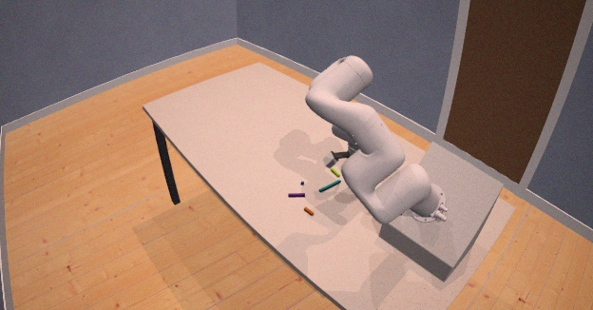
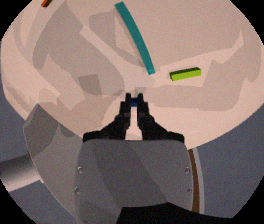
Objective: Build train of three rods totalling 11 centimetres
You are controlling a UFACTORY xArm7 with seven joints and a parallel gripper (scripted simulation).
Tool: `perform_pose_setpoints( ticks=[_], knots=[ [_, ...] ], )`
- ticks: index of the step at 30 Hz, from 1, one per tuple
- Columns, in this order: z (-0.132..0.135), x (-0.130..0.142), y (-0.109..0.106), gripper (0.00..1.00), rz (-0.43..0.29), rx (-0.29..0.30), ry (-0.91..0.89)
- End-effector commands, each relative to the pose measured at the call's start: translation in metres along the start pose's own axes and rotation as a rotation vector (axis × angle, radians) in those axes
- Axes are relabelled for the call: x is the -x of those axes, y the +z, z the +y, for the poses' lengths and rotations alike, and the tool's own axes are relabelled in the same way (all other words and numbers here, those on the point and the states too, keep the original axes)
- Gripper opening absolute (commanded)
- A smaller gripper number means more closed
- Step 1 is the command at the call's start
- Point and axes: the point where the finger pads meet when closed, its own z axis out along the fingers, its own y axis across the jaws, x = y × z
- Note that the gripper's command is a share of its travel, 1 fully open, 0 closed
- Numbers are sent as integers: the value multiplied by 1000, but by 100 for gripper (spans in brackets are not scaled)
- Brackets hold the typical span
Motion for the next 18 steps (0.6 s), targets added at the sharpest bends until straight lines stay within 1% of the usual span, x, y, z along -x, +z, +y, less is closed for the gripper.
perform_pose_setpoints(
  ticks=[1,18],
  knots=[
    [2,0,-1,4,-1,4,1],
    [2,0,-1,4,-1,4,1]
  ],
)
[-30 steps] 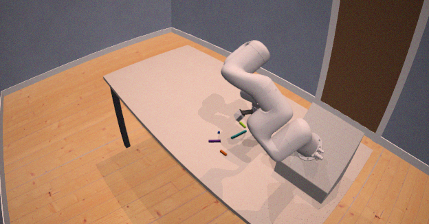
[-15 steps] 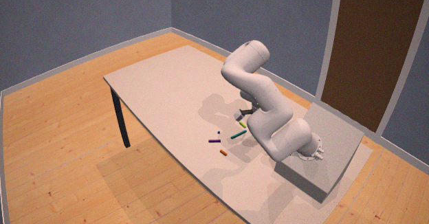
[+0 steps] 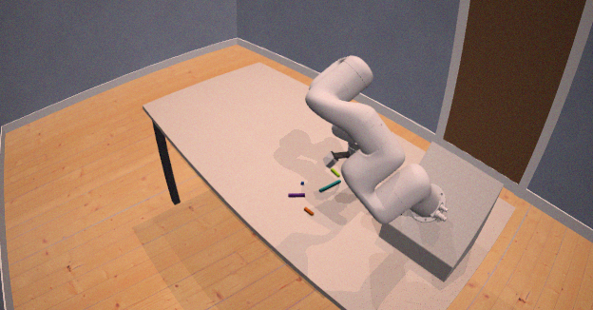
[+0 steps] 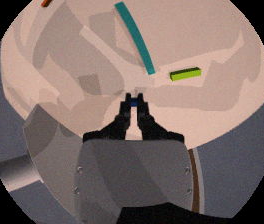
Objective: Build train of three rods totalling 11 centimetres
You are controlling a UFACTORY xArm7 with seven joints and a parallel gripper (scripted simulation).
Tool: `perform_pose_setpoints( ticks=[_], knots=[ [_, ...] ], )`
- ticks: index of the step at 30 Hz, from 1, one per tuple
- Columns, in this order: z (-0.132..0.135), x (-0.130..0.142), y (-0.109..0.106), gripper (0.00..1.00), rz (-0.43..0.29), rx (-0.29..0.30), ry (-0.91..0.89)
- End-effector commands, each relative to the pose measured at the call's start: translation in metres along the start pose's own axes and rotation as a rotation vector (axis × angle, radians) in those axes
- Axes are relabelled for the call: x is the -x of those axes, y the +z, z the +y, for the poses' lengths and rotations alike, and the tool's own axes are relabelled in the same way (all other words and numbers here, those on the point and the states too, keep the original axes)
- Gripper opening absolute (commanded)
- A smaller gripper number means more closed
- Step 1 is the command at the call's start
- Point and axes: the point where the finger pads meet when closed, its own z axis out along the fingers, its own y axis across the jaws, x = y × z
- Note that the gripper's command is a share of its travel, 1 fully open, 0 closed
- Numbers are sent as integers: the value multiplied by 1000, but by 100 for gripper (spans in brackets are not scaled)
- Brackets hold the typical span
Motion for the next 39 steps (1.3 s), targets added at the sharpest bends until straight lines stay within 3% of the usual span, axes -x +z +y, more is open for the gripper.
perform_pose_setpoints(
  ticks=[1,39],
  knots=[
    [2,0,-1,4,-1,4,1],
    [2,0,10,4,-1,4,1]
  ],
)
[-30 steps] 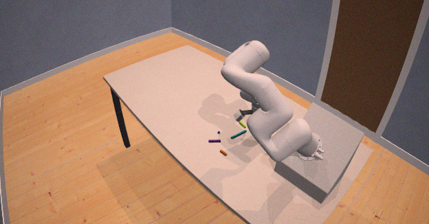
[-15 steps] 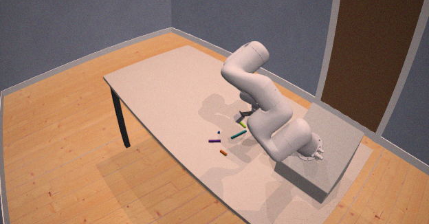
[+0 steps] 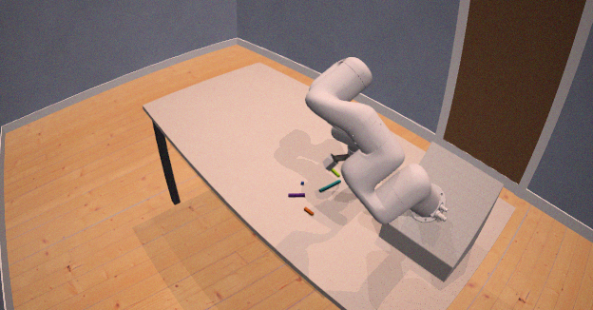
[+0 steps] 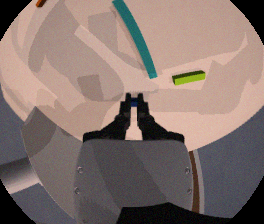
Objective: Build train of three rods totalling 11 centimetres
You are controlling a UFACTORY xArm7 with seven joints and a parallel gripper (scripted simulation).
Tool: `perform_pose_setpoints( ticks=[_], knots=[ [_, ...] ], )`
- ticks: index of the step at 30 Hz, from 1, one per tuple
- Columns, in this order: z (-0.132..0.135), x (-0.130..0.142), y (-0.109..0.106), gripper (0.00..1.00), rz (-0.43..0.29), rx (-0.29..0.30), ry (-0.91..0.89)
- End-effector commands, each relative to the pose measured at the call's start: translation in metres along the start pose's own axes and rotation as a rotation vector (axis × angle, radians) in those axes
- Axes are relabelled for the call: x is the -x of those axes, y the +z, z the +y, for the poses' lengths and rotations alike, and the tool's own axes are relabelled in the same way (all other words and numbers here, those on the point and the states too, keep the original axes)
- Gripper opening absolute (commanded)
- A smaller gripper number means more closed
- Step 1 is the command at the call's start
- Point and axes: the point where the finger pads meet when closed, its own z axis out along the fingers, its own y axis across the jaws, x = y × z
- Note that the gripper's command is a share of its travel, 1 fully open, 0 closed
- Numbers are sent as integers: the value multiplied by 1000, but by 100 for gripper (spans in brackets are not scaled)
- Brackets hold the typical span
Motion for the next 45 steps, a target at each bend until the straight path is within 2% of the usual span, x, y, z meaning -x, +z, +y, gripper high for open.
perform_pose_setpoints(
  ticks=[1,20,21,23,24,29,30,34,35,45],
  knots=[
    [2,0,-1,4,-1,4,1],
    [2,0,-1,4,-1,4,1],
    [2,0,-1,8,-1,4,1],
    [2,0,-1,8,-1,4,1],
    [2,0,-1,12,-1,4,1],
    [2,0,-1,16,-1,4,1],
    [2,0,-1,20,-1,4,1],
    [2,0,-1,20,-1,4,1],
    [2,0,-1,24,-1,4,1],
    [2,0,-2,24,-1,4,1]
  ],
)
